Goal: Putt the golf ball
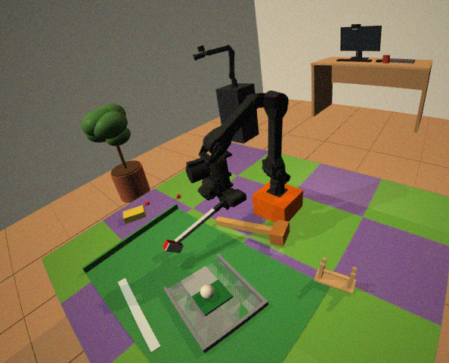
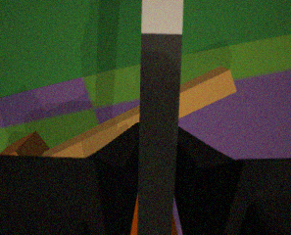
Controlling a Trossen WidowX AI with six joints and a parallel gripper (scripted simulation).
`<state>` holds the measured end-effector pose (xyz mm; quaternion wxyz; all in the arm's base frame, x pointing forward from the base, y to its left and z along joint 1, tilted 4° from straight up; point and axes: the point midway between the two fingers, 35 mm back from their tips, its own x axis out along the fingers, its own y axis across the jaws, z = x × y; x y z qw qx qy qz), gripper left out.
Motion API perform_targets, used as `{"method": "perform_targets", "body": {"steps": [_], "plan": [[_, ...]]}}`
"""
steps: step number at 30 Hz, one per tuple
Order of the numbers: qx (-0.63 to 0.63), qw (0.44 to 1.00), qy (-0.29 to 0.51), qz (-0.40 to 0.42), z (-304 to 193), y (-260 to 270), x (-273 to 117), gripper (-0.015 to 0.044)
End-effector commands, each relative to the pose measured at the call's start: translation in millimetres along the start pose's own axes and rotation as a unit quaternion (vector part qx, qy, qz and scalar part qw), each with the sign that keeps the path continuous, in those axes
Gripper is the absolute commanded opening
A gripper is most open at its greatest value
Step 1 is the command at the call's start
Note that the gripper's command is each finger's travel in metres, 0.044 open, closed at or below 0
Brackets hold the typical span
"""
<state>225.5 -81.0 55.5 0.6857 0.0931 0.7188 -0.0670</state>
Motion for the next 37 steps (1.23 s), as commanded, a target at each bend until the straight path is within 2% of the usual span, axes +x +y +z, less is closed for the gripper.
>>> {"method": "perform_targets", "body": {"steps": [1, 37], "plan": [[0.001, 1.0, -0.006, 0.001, 0.2, 0.4, -13.6, 0.0], [0.0, 1.0, -0.003, 0.0, 0.4, 0.0, -5.7, 0.0]]}}
